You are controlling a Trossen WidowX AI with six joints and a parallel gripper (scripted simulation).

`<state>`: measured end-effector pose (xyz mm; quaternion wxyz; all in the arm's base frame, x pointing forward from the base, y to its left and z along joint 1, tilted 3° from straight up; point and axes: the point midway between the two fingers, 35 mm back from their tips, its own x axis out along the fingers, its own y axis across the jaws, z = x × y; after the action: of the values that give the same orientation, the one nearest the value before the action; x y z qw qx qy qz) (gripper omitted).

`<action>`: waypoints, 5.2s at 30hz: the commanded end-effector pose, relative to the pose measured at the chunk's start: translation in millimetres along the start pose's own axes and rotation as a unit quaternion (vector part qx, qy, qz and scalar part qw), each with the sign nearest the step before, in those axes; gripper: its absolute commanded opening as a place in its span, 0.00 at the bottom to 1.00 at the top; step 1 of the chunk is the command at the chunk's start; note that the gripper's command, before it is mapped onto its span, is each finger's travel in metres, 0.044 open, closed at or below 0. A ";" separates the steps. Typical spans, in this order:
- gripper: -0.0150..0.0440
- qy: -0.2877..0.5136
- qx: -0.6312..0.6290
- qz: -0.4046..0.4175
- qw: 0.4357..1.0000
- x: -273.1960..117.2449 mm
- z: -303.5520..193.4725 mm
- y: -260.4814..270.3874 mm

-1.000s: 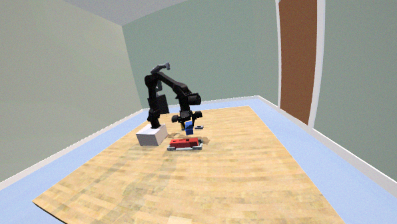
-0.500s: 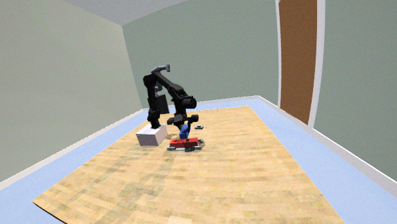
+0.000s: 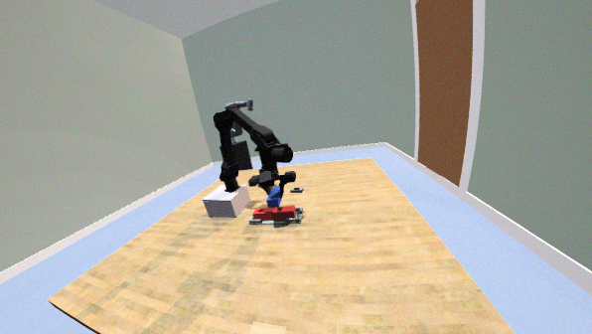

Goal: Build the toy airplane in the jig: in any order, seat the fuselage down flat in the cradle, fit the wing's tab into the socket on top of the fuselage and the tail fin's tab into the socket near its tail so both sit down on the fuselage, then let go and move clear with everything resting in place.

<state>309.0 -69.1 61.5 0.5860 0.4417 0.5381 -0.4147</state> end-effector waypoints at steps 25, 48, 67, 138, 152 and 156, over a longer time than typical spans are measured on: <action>0.59 0.001 0.003 0.001 1.000 24.0 -0.7 0.4; 0.58 -0.001 0.000 0.001 1.000 38.9 -0.2 0.9; 0.92 -0.001 0.000 0.001 1.000 38.9 -0.2 0.9; 1.00 0.018 -0.697 0.016 0.716 -46.2 -177.0 -15.0; 1.00 0.014 -0.673 0.008 0.740 -44.2 -263.1 -85.7; 1.00 0.014 -0.673 0.008 0.740 -22.8 -264.7 -84.4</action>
<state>159.0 165.2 89.8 0.7295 -0.0557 0.6775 0.0749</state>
